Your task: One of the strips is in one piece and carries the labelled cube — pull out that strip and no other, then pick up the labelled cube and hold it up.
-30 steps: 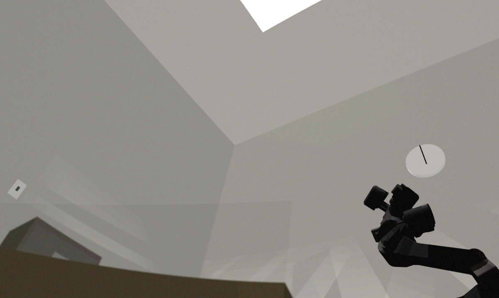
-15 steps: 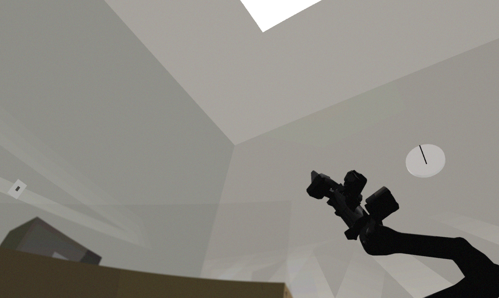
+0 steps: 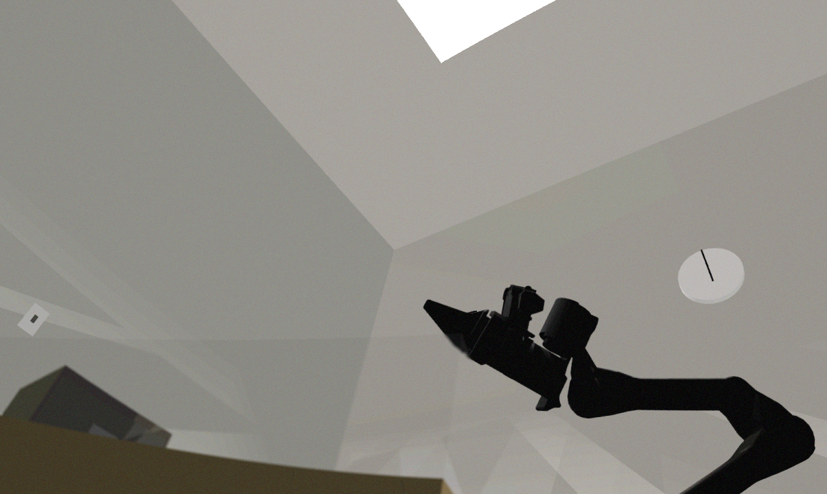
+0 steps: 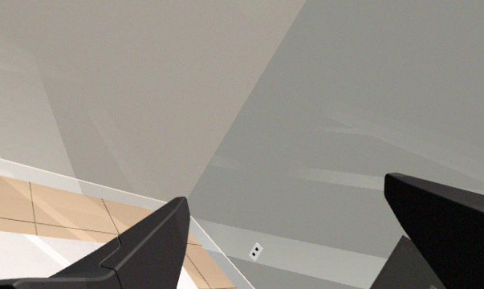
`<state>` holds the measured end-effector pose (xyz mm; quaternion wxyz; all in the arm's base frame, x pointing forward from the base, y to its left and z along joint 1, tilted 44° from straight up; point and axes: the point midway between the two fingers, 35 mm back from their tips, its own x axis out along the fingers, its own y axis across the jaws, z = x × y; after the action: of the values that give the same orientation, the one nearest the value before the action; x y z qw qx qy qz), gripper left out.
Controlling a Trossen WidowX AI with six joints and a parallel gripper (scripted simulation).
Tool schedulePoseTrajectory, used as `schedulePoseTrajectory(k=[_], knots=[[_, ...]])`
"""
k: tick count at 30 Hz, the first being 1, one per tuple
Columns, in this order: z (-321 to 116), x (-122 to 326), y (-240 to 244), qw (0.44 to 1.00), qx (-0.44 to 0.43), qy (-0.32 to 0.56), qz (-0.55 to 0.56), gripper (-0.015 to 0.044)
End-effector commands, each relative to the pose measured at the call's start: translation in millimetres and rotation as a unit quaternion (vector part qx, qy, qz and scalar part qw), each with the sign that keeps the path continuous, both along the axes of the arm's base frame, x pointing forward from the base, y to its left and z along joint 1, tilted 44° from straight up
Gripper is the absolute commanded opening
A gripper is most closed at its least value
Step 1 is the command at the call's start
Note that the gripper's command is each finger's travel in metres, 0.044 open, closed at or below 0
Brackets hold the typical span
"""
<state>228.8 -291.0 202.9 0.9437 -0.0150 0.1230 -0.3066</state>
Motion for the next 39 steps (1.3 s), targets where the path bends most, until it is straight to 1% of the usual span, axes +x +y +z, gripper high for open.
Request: schedulePoseTrajectory(k=[1,6,9,12,14,31,34,39], knots=[[-26,31,31,0.993,0.084,0.002,0.083,0.0400],[-66,66,94,0.952,0.230,0.020,0.202,0.0400],[-86,77,135,0.910,0.319,0.036,0.263,0.0400],[-101,83,178,0.855,0.409,0.056,0.314,0.0400],[-106,83,195,0.830,0.444,0.066,0.332,0.0400],[-106,83,197,0.826,0.449,0.067,0.334,0.0400],[-114,96,187,0.826,0.468,0.086,0.302,0.0321],[-128,128,175,0.816,0.453,0.155,0.324,0.0190]])
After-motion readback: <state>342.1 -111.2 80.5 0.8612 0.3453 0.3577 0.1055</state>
